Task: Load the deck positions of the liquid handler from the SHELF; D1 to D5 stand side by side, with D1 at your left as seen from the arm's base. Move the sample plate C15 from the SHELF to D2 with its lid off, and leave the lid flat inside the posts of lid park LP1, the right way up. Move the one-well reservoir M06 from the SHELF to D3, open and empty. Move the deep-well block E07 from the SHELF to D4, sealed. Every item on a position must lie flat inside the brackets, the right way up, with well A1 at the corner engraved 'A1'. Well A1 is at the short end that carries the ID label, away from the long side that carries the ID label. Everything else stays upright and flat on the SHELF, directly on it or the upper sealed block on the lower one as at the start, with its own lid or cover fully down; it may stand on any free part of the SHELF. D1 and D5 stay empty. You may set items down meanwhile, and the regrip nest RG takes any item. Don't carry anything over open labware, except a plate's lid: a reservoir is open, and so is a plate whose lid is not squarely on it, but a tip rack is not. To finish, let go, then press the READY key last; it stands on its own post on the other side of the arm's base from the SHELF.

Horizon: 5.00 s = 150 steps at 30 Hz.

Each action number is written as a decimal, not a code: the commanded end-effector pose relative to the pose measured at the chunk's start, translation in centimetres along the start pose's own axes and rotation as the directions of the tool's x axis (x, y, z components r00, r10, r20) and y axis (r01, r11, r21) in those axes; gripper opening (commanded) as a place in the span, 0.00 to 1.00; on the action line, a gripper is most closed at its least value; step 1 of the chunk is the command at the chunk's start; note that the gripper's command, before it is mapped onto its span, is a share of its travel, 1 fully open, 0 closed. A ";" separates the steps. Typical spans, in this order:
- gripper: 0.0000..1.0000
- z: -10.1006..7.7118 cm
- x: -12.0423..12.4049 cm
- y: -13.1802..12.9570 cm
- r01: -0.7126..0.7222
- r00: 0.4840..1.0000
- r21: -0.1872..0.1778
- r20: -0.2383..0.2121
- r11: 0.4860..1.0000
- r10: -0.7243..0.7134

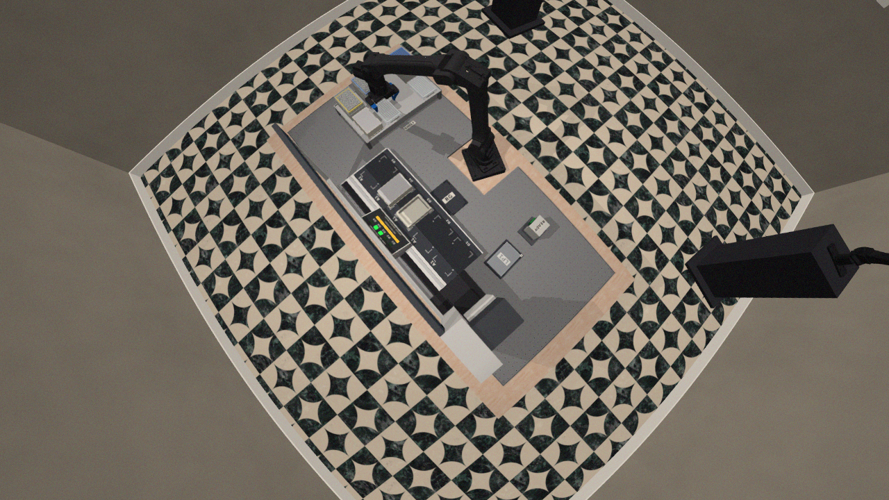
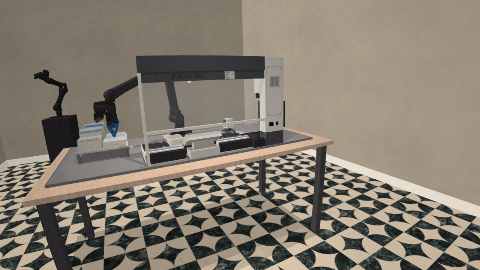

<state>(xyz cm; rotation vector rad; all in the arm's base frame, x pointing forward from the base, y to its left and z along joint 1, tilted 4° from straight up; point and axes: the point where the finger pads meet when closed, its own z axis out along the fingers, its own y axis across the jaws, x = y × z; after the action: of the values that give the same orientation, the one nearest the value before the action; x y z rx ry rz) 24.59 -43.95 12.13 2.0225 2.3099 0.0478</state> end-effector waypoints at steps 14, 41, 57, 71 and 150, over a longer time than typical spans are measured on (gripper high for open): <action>1.00 2.7 -0.3 1.0 0.007 1.000 -0.005 0.008 1.000 -0.007; 1.00 3.9 -0.6 1.1 0.009 1.000 -0.006 0.010 1.000 -0.009; 1.00 3.9 -0.6 1.1 0.009 1.000 -0.006 0.010 1.000 -0.009; 1.00 3.9 -0.6 1.1 0.009 1.000 -0.006 0.010 1.000 -0.009; 0.00 -0.2 -1.9 1.8 0.018 0.998 -0.026 0.065 0.999 -0.017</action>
<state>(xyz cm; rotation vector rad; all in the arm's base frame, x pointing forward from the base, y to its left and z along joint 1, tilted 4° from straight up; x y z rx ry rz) 24.99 -44.22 8.97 2.0224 2.3091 0.0476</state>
